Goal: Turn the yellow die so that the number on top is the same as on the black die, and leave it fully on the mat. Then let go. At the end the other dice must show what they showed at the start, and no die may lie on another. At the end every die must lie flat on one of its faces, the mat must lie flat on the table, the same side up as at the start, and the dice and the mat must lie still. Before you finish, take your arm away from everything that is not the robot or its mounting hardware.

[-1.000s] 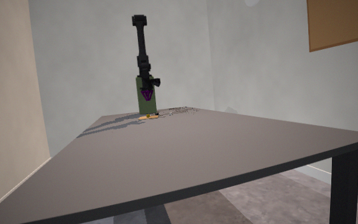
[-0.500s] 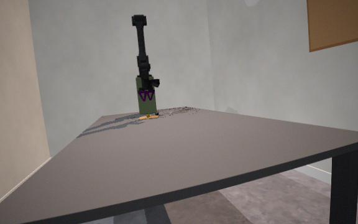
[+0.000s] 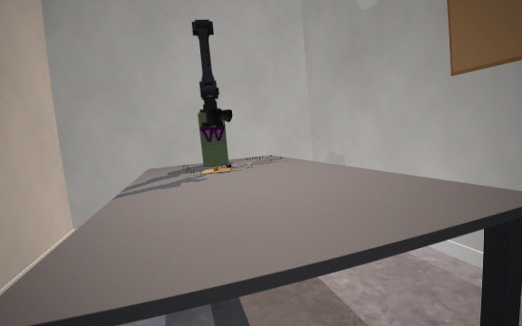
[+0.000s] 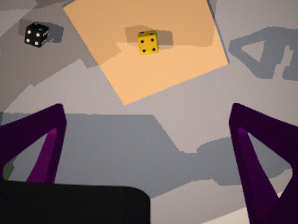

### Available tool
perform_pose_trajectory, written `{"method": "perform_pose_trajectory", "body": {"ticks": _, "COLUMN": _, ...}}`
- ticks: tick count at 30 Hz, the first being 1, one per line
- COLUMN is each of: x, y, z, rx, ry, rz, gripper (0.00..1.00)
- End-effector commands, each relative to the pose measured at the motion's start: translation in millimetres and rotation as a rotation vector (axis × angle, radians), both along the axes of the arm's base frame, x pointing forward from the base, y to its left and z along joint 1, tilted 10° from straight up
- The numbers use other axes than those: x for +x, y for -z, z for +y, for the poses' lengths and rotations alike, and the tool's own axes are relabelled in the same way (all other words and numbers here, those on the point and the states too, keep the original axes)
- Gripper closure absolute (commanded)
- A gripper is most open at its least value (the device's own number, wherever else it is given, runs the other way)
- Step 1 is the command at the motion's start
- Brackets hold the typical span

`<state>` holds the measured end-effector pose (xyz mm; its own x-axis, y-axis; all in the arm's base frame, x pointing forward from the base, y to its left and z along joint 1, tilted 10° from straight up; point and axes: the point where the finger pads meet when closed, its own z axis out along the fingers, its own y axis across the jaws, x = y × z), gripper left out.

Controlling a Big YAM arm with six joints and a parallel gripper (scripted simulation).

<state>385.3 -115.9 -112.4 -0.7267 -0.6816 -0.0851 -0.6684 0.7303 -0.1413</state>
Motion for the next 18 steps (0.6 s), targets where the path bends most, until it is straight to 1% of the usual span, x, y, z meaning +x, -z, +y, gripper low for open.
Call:
{"method": "perform_pose_trajectory", "body": {"ticks": 1, "x": 4.4, "y": -20.4, "z": 0.8, "rx": -0.007, "ry": 0.005, "rz": -0.028, "gripper": 0.0}}
{"method": "perform_pose_trajectory", "body": {"ticks": 5, "x": 1.7, "y": -34.9, "z": 1.6, "rx": -0.007, "ry": 0.005, "rz": -0.028, "gripper": 0.0}}
{"method": "perform_pose_trajectory", "body": {"ticks": 9, "x": -0.2, "y": -44.7, "z": 2.1, "rx": -0.007, "ry": 0.005, "rz": -0.028, "gripper": 0.0}}
{"method": "perform_pose_trajectory", "body": {"ticks": 18, "x": 1.2, "y": -48.9, "z": 1.7, "rx": -0.01, "ry": 0.005, "rz": -0.037, "gripper": 0.0}}
